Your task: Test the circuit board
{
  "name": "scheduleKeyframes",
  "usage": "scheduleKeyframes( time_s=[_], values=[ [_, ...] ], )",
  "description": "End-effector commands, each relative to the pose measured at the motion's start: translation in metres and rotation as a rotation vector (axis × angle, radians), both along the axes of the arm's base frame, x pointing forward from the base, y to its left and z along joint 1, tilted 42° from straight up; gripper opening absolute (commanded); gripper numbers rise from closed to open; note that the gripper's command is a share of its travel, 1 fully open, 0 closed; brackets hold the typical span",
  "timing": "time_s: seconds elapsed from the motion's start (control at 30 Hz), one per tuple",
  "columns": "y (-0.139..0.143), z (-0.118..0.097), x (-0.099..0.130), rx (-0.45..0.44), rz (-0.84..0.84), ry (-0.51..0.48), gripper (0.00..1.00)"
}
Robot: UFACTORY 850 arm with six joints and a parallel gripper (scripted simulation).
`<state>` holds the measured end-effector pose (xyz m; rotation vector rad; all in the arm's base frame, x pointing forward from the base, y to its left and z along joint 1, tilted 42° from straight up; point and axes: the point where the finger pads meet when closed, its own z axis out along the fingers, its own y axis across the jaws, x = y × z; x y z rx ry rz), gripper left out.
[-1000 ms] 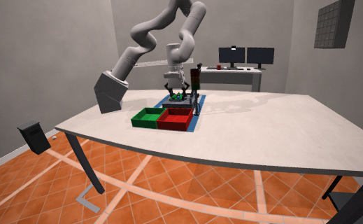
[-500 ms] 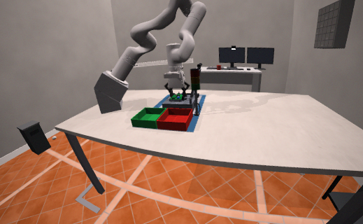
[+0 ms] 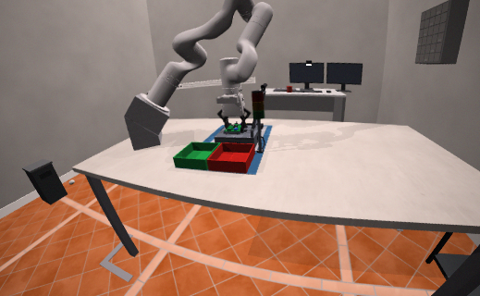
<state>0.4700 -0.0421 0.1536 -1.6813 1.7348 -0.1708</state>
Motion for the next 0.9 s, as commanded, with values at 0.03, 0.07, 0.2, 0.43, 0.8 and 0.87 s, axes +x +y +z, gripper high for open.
scheduleKeyframes(
  time_s=[0.03,0.07,0.2,0.43,0.8,0.87],
  values=[
    [-0.0003,0.0007,0.001,0.0,-0.001,-0.003,0.79],
    [-0.0002,0.0006,0.0012,0.0,-0.001,-0.003,0.79],
    [0.0003,-0.0005,0.002,0.0,-0.001,-0.003,0.79],
    [0.0008,-0.0016,0.0028,0.0,-0.001,-0.003,0.79],
    [0.0009,-0.0016,0.0028,0.0,-0.001,-0.003,1.0],
    [0.0009,-0.0016,0.0028,0.0,-0.001,-0.003,1.0]
  ],
)
